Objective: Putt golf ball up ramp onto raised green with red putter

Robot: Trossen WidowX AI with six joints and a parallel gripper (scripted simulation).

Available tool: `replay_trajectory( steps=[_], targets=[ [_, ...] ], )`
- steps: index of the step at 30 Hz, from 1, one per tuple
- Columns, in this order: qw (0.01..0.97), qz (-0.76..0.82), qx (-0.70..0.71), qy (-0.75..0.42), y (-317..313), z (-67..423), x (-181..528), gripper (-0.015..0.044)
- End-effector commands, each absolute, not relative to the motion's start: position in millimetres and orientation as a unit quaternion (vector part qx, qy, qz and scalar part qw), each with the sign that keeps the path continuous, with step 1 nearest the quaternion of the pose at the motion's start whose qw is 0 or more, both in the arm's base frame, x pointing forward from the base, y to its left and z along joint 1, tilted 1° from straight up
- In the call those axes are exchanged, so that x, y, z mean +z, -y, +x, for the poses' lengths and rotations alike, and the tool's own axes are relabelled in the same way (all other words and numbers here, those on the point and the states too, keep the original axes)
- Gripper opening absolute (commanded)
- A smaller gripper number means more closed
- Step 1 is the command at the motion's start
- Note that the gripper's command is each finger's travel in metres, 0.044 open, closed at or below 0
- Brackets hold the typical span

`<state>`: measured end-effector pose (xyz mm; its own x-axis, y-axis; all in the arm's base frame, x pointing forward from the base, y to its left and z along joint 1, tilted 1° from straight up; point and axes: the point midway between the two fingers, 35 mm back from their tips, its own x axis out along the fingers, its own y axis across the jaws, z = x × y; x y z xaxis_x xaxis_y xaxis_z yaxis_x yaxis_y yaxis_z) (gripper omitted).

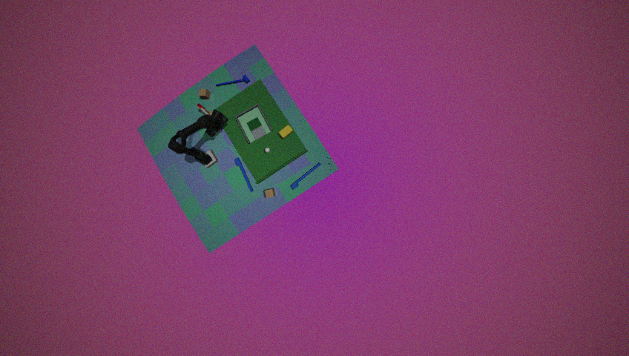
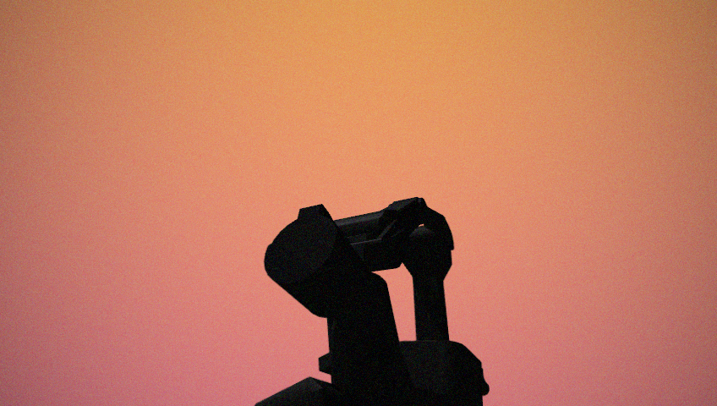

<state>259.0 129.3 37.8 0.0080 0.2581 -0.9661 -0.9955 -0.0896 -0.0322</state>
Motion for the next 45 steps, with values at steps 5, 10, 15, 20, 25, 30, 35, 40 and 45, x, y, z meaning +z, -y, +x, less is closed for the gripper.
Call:
replay_trajectory(
  steps=[5, 10, 15, 20, 25, 30, 35, 40, 45],
  targets=[
    [0.542, -0.459, 0.578, -0.402, -129.9, 260.4, 47.1, 0.0000],
    [0.542, -0.459, 0.578, -0.402, -131.1, 262.5, 73.2, 0.0000],
    [0.542, -0.459, 0.578, -0.402, -131.2, 261.7, 101.3, 0.0000],
    [0.542, -0.459, 0.578, -0.402, -130.3, 257.8, 129.8, 0.0000],
    [0.542, -0.459, 0.578, -0.402, -129.8, 256.1, 138.1, 0.0000],
    [0.554, -0.451, 0.561, -0.419, -119.4, 263.5, 130.7, 0.0000],
    [0.580, -0.428, 0.529, -0.447, -100.4, 274.3, 132.7, 0.0000],
    [0.607, -0.402, 0.491, -0.479, -74.2, 285.3, 134.8, 0.0000],
    [0.632, -0.373, 0.450, -0.509, -46.8, 293.8, 136.9, 0.0000]
  ],
)
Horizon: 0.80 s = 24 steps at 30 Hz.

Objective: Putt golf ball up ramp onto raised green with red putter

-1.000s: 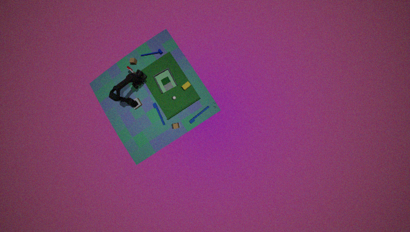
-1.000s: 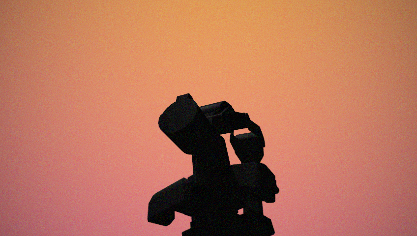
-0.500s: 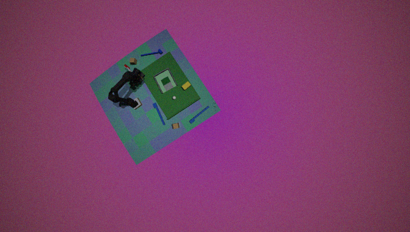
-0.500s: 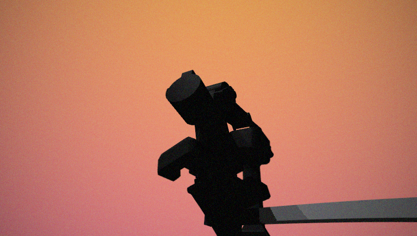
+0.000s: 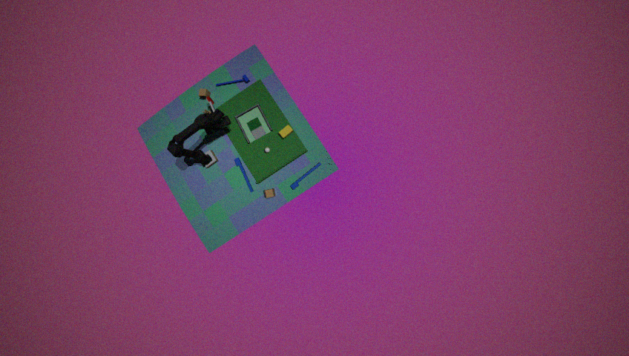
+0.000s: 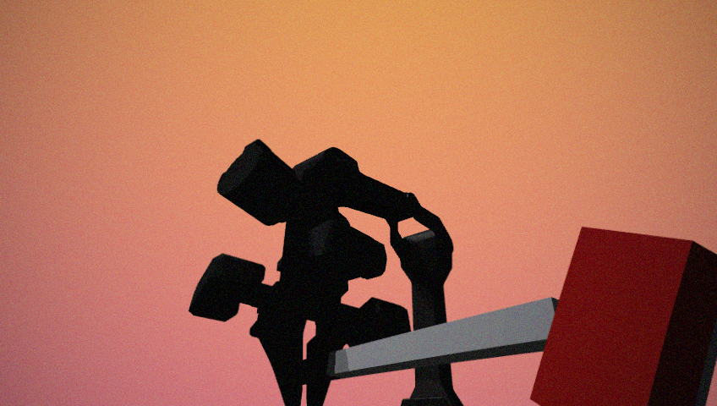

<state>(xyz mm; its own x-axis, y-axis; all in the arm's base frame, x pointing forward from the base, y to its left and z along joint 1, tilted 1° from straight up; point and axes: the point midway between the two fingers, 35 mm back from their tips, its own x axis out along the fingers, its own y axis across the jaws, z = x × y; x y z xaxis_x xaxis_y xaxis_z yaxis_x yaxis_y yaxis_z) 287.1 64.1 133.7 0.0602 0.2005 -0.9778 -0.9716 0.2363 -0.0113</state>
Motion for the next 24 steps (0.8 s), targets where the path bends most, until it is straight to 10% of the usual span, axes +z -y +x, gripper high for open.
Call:
replay_trajectory(
  steps=[1, 24],
  targets=[
    [0.636, -0.367, 0.441, -0.516, -42.1, 295.0, 137.0, 0.0000],
    [0.707, -0.231, 0.248, -0.620, 80.8, 299.8, 146.3, 0.0000]
  ],
)
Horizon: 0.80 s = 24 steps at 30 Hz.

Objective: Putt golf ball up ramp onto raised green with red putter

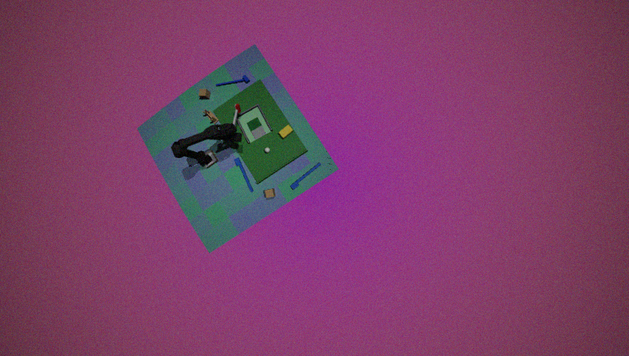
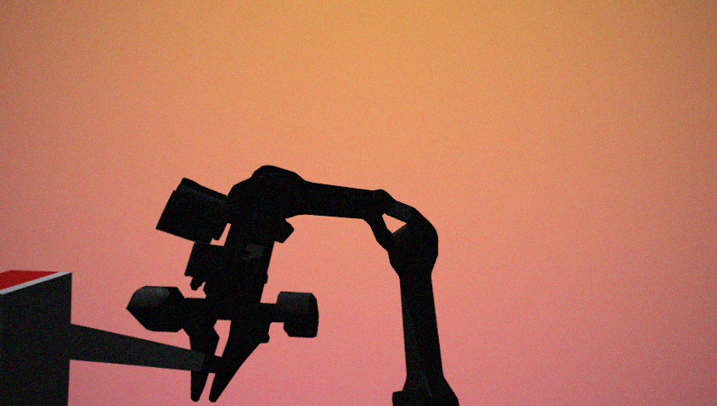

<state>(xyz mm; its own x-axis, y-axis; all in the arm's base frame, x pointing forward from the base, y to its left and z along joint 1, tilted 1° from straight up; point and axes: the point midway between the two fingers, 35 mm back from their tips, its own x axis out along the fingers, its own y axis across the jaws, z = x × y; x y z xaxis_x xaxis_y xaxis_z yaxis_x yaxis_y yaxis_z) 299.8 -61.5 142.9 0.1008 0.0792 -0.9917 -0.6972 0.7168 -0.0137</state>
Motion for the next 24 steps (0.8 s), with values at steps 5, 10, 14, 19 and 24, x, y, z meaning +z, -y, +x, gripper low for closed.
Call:
replay_trajectory(
  steps=[5, 10, 14, 19, 24],
  targets=[
    [0.717, -0.193, 0.203, -0.638, 110.1, 295.8, 148.5, 0.0000],
    [0.725, -0.154, 0.157, -0.653, 139.3, 288.9, 150.5, 0.0000],
    [0.728, -0.122, 0.120, -0.663, 162.3, 281.3, 152.0, 0.0000],
    [0.730, -0.087, 0.075, -0.673, 190.7, 269.0, 153.8, 0.0000],
    [0.730, -0.053, 0.029, -0.681, 218.1, 253.6, 155.4, 0.0000]
  ],
)
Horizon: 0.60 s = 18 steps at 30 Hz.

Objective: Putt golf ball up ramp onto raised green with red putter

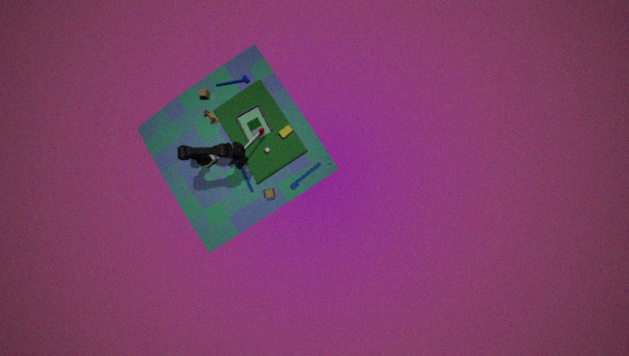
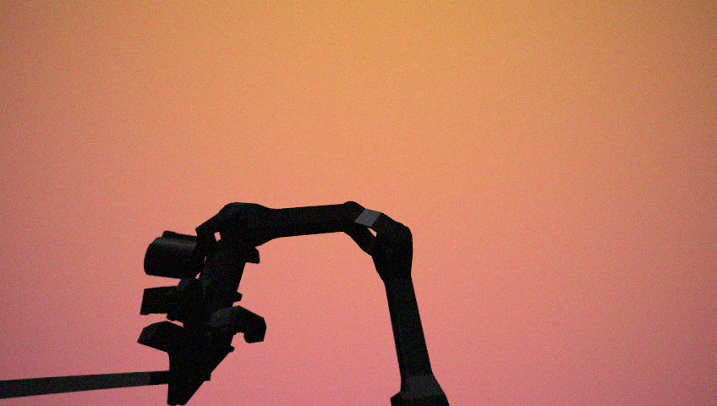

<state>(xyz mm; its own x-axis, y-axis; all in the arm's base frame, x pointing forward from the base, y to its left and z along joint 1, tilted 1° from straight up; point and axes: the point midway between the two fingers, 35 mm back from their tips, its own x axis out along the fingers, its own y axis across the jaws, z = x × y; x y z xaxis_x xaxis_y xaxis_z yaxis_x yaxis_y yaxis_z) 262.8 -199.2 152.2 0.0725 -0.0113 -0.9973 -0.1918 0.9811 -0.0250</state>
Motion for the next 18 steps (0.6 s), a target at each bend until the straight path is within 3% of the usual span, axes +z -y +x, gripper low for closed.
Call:
replay_trajectory(
  steps=[1, 18],
  targets=[
    [0.729, -0.046, 0.020, -0.682, 223.2, 250.4, 155.8, 0.0000],
    [0.715, 0.061, -0.088, -0.691, 279.9, 205.4, 158.6, 0.0000]
  ],
)
